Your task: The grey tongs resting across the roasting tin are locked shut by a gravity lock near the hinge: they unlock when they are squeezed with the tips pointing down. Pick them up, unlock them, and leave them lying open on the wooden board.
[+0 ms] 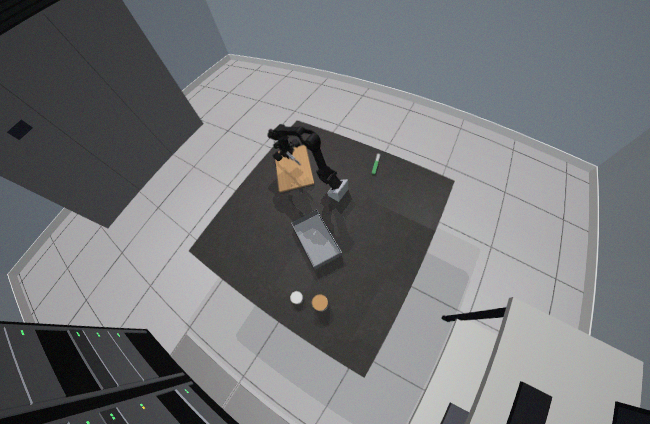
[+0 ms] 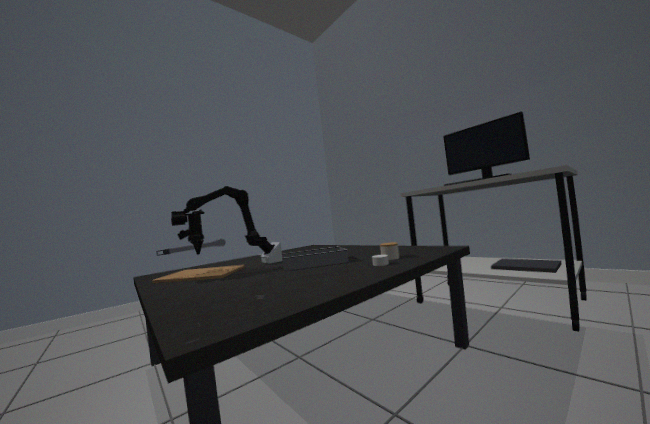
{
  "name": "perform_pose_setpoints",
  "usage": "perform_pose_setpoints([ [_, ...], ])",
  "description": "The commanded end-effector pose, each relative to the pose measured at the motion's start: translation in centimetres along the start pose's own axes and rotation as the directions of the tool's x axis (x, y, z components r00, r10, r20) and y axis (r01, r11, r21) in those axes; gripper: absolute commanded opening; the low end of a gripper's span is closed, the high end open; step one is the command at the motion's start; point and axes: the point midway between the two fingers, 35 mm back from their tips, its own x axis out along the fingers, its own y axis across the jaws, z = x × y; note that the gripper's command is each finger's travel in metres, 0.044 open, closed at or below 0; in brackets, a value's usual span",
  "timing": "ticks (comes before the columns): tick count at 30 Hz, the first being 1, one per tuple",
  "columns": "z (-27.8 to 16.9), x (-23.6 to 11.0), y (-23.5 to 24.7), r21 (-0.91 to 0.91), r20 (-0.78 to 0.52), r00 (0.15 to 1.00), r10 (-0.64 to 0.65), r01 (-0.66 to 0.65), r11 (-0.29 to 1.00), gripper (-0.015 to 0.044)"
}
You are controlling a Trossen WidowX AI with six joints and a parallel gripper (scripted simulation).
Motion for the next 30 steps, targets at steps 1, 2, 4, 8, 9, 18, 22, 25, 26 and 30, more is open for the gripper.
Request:
perform_pose_setpoints([
  [1,0.1,0.6,0.1,0.003,0.003,1.000,0.005,-0.005,1.000,-0.0150],
  [2,0.1,0.7,0.1,0.003,0.003,1.000,0.005,-0.005,1.000,-0.0150],
  [4,0.0,1.1,0.1,0.003,0.003,1.000,0.005,-0.005,1.000,-0.0150],
  [8,0.0,1.7,0.1,0.003,0.003,1.000,0.004,-0.005,1.000,-0.0150],
  [9,0.0,1.9,0.1,0.003,0.003,1.000,0.004,-0.004,1.000,-0.0150],
  [18,-0.1,3.4,0.0,0.003,0.003,1.000,0.004,-0.004,1.000,-0.0150],
  [22,-0.2,4.0,0.0,0.003,0.003,1.000,0.004,-0.004,1.000,-0.0150],
  [25,-0.2,4.5,0.0,0.003,0.002,1.000,0.004,-0.004,1.000,-0.0150],
  [26,-0.3,4.7,0.0,0.003,0.002,1.000,0.004,-0.004,1.000,-0.0150],
  [30,-0.4,5.3,0.0,0.003,0.002,1.000,0.004,-0.004,1.000,-0.0150],
])
